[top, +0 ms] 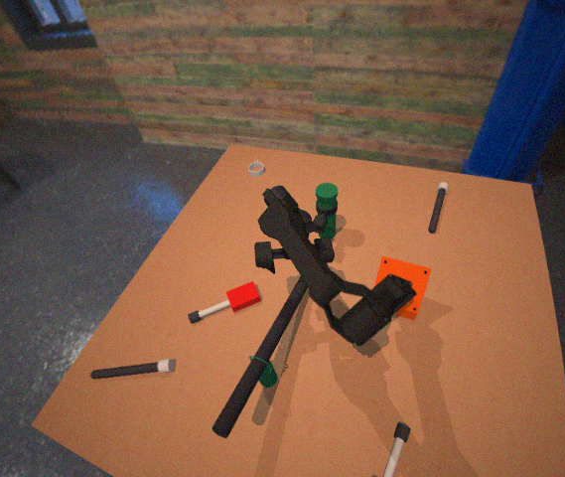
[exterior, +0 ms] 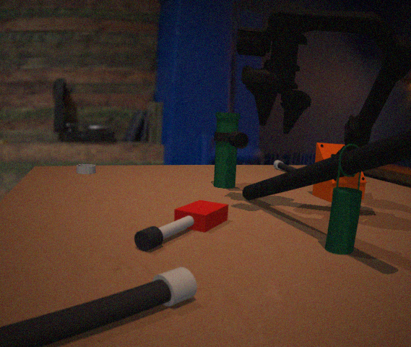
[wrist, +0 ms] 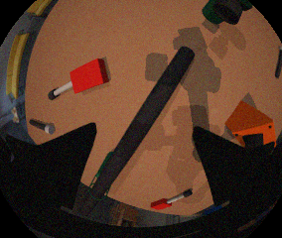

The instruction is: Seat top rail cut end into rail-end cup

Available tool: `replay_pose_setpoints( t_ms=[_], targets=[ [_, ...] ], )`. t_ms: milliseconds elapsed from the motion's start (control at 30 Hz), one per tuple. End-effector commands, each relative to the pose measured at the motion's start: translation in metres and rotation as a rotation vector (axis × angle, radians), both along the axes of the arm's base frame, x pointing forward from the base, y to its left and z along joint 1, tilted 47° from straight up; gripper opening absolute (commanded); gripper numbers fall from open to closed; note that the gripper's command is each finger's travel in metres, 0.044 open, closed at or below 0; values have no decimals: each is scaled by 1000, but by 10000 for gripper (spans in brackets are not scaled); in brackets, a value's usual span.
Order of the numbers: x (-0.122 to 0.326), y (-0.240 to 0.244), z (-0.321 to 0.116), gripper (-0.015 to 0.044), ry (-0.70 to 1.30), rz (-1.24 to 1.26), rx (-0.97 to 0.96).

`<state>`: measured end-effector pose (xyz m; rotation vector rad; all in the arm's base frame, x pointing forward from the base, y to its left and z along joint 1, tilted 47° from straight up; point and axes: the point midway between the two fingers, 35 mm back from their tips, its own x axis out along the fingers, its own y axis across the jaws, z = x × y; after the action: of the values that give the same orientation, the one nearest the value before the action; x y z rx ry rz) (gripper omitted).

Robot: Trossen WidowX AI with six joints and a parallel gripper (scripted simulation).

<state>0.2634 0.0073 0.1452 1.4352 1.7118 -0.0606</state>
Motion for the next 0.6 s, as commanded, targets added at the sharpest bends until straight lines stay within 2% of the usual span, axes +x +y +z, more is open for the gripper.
replay_pose_setpoints(
  t_ms=[0, 367, 567],
  targets=[
    [1, 31, -8, 440, 460, -224, -78],
    [1, 31, -8, 440, 460, -224, -78],
    [-1, 55, -30, 440, 459, -224, -77]
  ],
)
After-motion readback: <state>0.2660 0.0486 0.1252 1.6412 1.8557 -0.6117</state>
